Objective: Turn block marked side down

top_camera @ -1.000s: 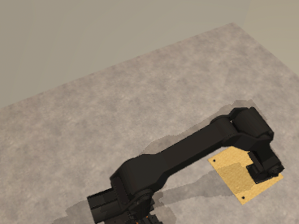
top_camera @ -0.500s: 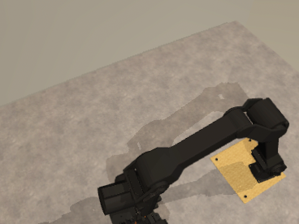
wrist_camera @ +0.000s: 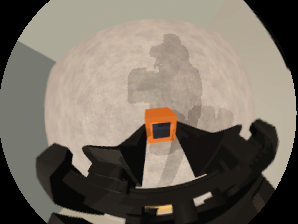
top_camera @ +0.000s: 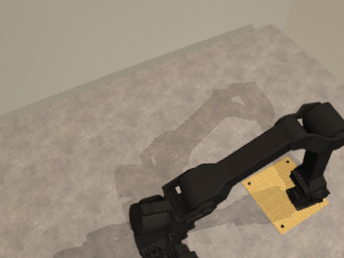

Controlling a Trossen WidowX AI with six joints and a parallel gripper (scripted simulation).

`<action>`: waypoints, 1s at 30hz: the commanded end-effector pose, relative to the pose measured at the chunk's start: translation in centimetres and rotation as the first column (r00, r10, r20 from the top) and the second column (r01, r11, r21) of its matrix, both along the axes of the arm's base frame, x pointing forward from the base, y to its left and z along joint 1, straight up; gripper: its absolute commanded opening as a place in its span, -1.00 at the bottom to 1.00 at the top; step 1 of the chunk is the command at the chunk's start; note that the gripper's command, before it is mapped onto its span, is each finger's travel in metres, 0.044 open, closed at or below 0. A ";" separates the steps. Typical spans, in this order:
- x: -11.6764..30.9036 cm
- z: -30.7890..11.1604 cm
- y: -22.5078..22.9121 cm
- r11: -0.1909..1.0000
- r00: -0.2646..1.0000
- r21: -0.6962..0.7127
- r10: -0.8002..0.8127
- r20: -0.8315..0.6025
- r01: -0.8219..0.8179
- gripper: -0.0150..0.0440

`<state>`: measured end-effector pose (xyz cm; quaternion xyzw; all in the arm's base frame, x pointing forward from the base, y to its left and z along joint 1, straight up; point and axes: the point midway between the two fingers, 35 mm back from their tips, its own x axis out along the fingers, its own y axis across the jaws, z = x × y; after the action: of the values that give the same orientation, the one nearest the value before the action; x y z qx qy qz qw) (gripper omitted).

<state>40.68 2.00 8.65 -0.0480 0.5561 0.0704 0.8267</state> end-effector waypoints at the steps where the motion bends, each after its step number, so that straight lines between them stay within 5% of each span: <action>1: -0.1 0.2 0.0 1.000 0.999 0.010 0.005 0.049 -0.005 -0.49; 30: 0.6 -2.6 0.0 0.997 0.906 0.075 -0.015 0.423 -0.019 -0.49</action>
<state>41.41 1.97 6.57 -0.0348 0.3749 0.0789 0.9231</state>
